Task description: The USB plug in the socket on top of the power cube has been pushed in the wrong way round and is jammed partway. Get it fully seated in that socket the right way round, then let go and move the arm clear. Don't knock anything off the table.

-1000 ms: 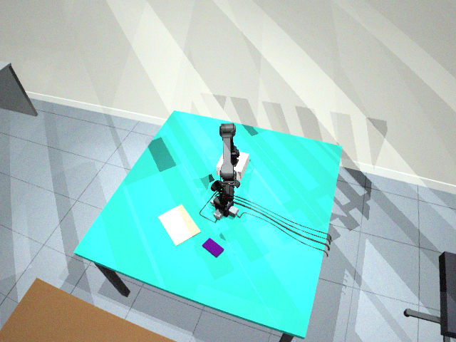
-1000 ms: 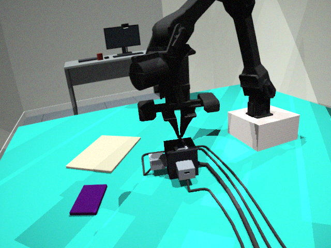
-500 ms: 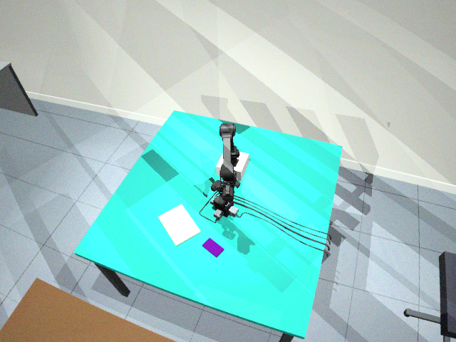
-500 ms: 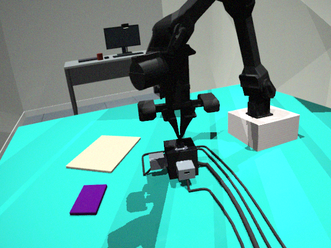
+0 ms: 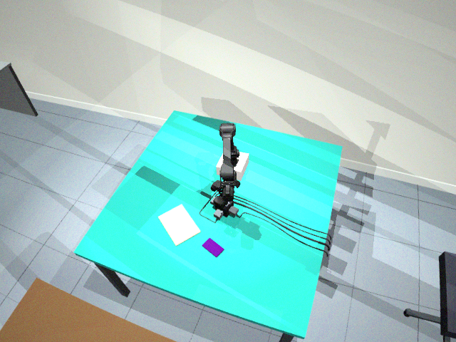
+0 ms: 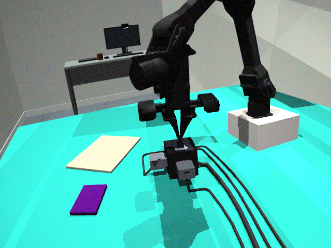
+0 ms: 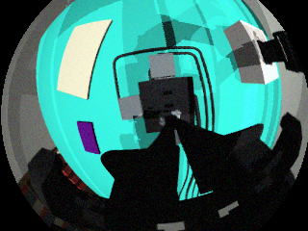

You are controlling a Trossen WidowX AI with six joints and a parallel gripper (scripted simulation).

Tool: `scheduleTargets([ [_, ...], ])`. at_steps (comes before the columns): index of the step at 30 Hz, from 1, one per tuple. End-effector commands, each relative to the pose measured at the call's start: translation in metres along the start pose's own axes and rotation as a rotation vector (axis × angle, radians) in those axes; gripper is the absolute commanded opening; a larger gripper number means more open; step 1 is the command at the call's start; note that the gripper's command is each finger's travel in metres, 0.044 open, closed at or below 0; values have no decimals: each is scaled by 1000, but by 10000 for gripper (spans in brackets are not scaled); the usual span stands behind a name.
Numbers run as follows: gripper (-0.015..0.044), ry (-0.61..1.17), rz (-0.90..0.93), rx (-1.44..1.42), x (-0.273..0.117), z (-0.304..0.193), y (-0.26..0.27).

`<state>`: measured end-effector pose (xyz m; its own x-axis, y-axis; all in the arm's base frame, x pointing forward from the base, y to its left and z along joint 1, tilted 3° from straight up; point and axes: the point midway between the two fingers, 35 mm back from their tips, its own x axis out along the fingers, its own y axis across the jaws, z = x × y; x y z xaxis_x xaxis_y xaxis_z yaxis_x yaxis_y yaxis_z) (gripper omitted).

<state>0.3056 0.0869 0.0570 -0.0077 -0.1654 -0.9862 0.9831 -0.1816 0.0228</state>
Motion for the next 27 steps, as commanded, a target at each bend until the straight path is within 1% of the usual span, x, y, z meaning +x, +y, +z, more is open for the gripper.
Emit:
scheduleTargets([
  [1, 0, -4, 1, 2, 2, 0, 0],
  [8, 0, -4, 1, 2, 2, 0, 0],
  [11, 79, 0, 0, 0, 0, 0, 0],
  [12, 95, 0, 0, 0, 0, 0, 0],
  [27, 95, 0, 0, 0, 0, 0, 0],
])
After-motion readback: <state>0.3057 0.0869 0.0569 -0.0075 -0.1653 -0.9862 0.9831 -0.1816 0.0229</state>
